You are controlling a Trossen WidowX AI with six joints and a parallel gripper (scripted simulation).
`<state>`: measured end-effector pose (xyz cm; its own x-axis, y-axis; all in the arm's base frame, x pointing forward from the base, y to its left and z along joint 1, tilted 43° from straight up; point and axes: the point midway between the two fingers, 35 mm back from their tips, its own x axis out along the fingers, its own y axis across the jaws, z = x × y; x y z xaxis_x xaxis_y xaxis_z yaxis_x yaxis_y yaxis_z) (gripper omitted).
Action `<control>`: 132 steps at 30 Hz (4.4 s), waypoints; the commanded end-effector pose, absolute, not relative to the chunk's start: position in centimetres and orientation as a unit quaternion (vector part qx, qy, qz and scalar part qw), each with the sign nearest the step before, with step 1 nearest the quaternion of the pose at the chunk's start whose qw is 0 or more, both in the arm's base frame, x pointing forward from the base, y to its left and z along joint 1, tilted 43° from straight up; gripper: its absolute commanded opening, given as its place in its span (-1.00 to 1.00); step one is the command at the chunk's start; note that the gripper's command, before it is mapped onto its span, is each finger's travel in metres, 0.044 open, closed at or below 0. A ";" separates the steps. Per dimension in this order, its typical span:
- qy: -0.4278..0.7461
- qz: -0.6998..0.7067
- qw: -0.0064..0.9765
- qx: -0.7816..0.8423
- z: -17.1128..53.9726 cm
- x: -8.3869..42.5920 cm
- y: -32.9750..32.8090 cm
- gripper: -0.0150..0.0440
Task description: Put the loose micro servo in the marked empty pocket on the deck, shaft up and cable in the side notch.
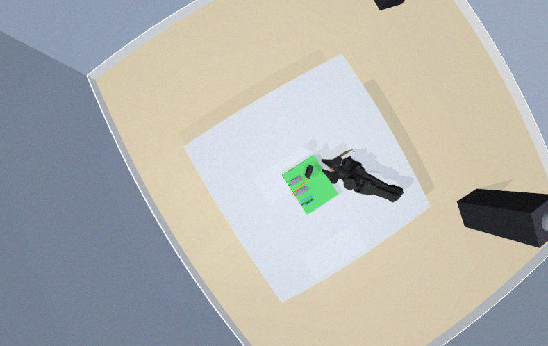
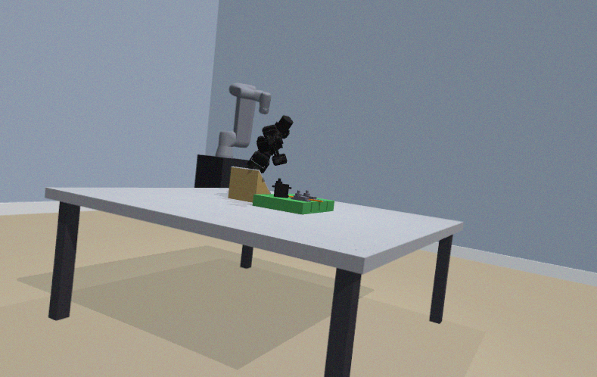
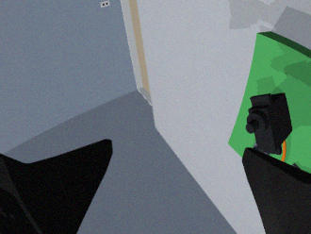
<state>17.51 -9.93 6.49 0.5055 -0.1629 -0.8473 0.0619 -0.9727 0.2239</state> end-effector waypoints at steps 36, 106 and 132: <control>0.440 -0.390 0.510 0.627 5.7 19.8 -8.1 1.00; 0.549 0.487 0.680 -0.014 1.3 25.0 -5.0 1.00; 0.518 0.526 0.673 -0.041 -1.2 24.9 -2.7 1.00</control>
